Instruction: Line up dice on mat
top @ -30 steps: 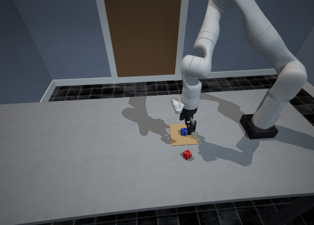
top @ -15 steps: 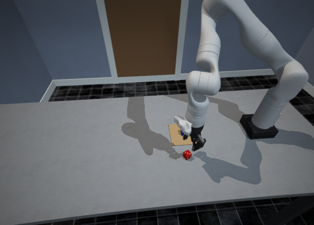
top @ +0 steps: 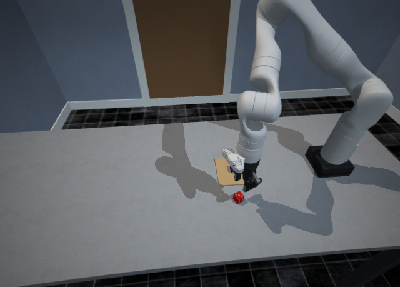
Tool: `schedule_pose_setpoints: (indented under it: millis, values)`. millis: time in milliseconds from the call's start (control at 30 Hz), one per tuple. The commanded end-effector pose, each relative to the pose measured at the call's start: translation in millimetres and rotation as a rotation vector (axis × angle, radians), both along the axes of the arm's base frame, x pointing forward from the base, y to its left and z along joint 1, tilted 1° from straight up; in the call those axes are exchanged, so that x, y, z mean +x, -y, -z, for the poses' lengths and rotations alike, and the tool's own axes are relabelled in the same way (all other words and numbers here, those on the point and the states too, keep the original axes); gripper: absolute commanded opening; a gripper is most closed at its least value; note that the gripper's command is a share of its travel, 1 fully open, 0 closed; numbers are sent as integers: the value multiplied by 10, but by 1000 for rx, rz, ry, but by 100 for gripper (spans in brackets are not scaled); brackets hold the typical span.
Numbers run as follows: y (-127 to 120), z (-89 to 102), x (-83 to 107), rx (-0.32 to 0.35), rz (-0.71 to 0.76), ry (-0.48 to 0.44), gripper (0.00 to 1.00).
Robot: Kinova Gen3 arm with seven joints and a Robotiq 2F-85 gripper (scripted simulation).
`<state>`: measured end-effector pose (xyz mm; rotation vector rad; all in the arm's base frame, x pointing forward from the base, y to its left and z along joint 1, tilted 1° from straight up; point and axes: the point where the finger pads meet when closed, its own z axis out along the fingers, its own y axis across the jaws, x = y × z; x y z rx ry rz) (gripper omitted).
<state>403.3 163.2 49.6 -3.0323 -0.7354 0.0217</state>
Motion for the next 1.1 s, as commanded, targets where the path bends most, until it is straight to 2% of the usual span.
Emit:
schedule_pose_setpoints:
  millis: [0,600,1067]
  values:
    - [8,2,16,-5,-7,2,46]
    - [7,7,18,-5,-7,3,46]
    - [-21,88,6,3,-2,4,46]
